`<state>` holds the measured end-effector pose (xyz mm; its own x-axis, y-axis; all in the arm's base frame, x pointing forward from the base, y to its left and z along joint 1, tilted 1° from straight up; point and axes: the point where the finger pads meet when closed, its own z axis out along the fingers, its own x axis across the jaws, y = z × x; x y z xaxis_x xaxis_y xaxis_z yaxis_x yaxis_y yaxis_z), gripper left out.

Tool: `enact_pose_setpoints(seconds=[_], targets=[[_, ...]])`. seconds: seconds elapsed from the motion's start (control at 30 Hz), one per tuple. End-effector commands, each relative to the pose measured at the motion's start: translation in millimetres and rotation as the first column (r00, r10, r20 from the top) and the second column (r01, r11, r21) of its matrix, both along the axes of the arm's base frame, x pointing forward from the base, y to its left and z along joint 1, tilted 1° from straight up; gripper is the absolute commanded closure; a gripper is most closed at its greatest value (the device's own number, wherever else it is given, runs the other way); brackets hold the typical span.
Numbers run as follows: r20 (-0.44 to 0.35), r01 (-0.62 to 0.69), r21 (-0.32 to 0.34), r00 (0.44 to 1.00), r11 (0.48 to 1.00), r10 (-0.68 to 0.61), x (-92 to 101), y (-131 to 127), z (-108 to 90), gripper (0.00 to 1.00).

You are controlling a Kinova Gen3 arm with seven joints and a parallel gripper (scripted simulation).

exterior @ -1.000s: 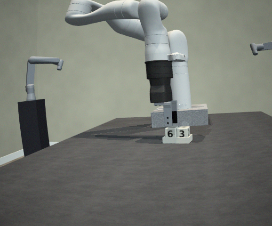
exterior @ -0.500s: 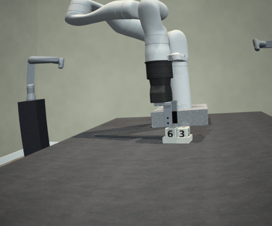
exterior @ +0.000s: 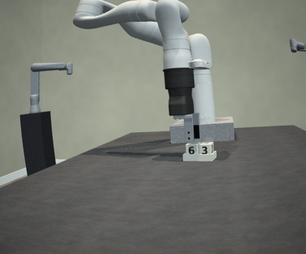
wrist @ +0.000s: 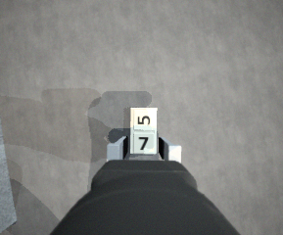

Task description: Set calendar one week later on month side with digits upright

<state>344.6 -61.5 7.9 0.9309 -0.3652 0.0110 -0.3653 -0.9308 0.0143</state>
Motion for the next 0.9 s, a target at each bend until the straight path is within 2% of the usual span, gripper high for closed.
enact_pose_setpoints(seconds=[0.0,0.57,0.87], targets=[[0.001,0.000,-0.001,1.000,1.000,0.000,0.4,0,0.5,0.10],[0.001,0.000,-0.001,1.000,1.000,0.000,0.4,0,-4.4,0.10],[0.001,0.000,-0.001,1.000,1.000,0.000,0.5,0,-19.9,0.10]])
